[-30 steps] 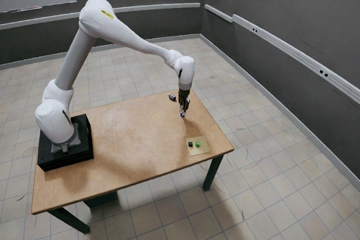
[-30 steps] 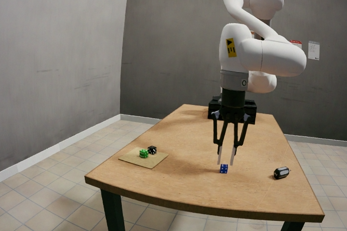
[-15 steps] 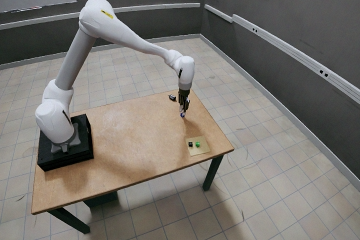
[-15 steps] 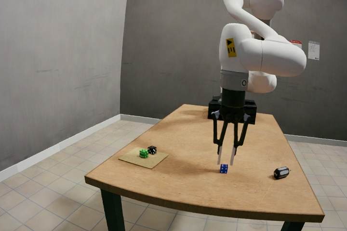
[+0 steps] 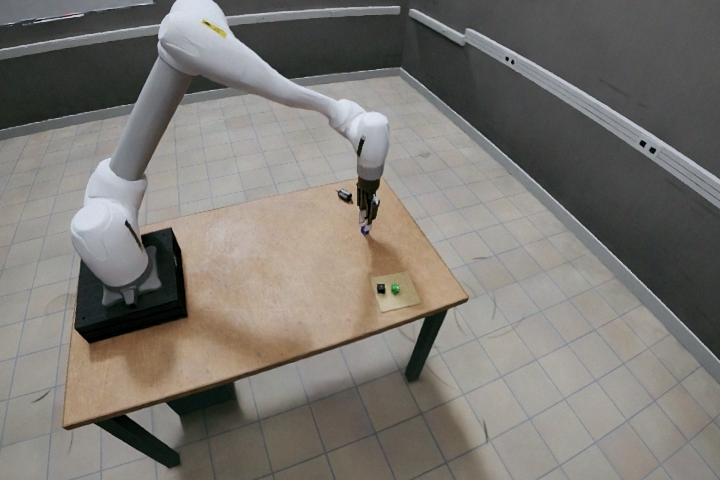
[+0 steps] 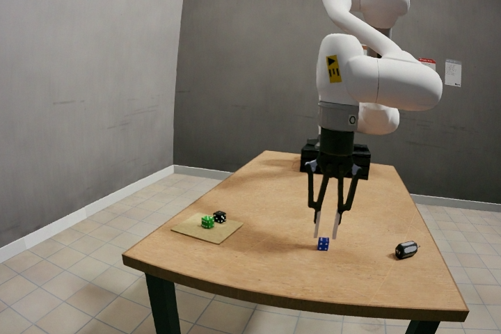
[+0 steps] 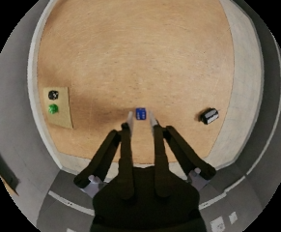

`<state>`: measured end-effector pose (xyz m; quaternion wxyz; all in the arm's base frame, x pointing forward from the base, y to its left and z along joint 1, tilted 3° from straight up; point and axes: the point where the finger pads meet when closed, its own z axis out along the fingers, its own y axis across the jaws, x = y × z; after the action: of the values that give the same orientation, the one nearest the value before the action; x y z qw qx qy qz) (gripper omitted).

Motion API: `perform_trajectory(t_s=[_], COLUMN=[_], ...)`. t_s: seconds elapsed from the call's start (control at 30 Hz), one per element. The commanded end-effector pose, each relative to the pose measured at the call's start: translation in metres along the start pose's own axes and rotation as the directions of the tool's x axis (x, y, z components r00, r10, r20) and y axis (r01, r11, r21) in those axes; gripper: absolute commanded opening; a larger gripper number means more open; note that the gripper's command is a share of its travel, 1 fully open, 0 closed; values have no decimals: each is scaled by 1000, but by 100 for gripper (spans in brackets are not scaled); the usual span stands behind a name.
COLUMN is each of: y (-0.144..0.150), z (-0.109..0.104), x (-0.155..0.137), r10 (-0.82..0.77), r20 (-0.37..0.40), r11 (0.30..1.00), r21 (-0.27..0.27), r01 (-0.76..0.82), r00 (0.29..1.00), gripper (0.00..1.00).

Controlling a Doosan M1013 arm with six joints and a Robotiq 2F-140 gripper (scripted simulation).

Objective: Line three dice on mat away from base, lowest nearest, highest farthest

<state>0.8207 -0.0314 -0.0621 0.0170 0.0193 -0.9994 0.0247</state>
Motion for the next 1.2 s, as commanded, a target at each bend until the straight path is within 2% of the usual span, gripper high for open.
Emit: perform_trajectory(t_s=[0.0, 1.17], y=[0, 0], z=[-1, -1], x=[-1, -1], r10=[0, 0], r20=[2, 2], r11=[1000, 1000], r21=[0, 0], r01=[0, 0], r00=[1000, 1000], gripper=[32, 32])
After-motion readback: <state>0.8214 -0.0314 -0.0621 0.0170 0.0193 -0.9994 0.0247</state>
